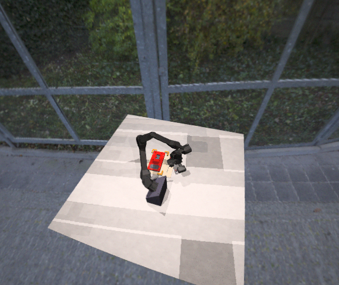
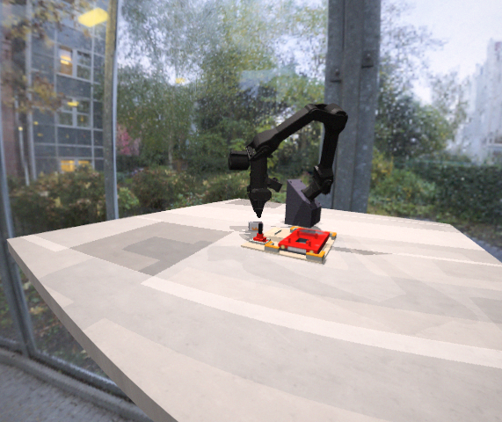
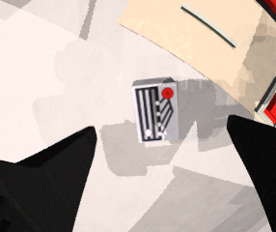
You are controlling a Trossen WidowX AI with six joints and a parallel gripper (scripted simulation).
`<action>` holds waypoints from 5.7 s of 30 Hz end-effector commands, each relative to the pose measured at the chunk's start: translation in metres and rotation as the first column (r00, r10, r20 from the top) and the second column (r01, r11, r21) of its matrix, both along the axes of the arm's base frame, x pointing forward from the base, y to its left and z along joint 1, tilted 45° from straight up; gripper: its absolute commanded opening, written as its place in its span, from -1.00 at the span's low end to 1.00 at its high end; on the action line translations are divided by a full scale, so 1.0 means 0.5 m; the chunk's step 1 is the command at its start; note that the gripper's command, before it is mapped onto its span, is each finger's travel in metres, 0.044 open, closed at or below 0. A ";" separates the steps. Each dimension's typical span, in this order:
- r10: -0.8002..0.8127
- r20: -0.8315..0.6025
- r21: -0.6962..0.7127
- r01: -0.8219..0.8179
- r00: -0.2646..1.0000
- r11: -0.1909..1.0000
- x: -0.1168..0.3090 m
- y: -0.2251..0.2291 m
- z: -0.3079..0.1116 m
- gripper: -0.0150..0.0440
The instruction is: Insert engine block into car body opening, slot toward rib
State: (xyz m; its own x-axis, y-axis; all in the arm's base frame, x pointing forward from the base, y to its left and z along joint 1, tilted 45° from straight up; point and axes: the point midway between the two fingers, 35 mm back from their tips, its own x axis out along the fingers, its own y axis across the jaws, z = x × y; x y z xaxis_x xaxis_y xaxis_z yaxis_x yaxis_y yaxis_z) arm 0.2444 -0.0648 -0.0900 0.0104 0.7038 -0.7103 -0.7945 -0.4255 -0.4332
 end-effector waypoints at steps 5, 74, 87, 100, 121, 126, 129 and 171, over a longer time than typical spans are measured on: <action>0.009 0.037 -0.001 -0.009 0.999 1.000 -0.003 -0.011 -0.003 1.00; 0.005 0.040 -0.041 -0.004 0.999 0.999 0.009 -0.045 0.022 -0.49; 0.006 0.038 -0.062 -0.003 0.999 0.998 0.000 -0.100 0.085 -0.49; -0.044 -0.005 -0.073 0.043 0.999 0.996 0.002 -0.118 0.122 -0.49; -0.440 -0.330 -0.146 0.415 0.835 0.898 0.077 -0.042 0.159 -0.49; -0.517 -0.397 -0.177 0.490 0.758 0.854 0.092 -0.021 0.169 -0.49; -0.558 -0.432 -0.199 0.529 0.708 0.825 0.100 -0.010 0.175 -0.49; -0.690 -0.677 -0.609 0.721 -0.256 0.331 0.178 0.200 0.271 -0.49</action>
